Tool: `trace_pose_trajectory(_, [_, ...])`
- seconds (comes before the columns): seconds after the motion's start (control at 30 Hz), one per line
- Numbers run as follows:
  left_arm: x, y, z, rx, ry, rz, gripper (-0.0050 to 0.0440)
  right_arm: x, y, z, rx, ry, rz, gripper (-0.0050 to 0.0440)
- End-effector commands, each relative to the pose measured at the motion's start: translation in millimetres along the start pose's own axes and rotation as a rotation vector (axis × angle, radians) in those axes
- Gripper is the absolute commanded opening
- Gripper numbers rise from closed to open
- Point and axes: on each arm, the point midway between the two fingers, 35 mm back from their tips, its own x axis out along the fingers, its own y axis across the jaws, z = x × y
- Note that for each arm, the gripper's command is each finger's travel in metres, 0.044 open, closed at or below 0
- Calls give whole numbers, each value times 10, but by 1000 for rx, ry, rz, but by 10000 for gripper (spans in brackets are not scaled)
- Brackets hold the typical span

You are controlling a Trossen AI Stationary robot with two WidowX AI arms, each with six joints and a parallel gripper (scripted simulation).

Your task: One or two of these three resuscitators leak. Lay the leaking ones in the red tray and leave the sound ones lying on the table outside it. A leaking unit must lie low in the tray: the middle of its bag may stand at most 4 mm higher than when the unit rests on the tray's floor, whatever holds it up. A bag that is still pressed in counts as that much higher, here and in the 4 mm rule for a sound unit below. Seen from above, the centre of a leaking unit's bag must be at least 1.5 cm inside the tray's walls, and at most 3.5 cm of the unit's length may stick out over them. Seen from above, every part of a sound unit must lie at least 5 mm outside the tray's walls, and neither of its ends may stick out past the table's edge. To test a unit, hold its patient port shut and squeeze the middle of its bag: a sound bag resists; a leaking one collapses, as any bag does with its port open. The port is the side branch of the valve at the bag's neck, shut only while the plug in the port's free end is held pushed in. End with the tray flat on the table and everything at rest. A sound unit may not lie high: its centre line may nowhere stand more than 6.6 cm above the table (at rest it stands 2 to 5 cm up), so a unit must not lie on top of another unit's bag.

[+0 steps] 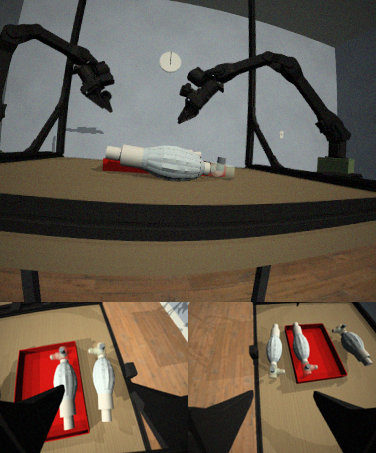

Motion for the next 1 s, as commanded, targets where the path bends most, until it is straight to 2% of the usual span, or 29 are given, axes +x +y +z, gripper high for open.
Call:
trace_pose_trajectory(0.0, [-547,125,70,-12,-44,-15,440,0,2,-3,0,1,1,440])
trace_pose_trajectory(0.13, [-522,118,39,-12,-40,-12,440,1,5,-2,-1,0,1,440])
trace_pose_trajectory(0.3, [-1118,366,-248,-17,-60,-19,440,1,5,-2,-1,0,1,440])
trace_pose_trajectory(0.47, [-1585,629,-678,-22,-80,-25,440,1,5,-2,-1,0,1,440])
trace_pose_trajectory(0.7, [-1603,636,-725,-18,-79,-28,440,-3,4,0,1,-2,2,440])
trace_pose_trajectory(0.83, [-1849,848,-1139,-23,-95,-32,440,-3,4,0,1,-2,2,440])
trace_pose_trajectory(0.97, [-1984,1045,-1596,-28,-112,-36,440,-3,4,0,1,-2,2,440])
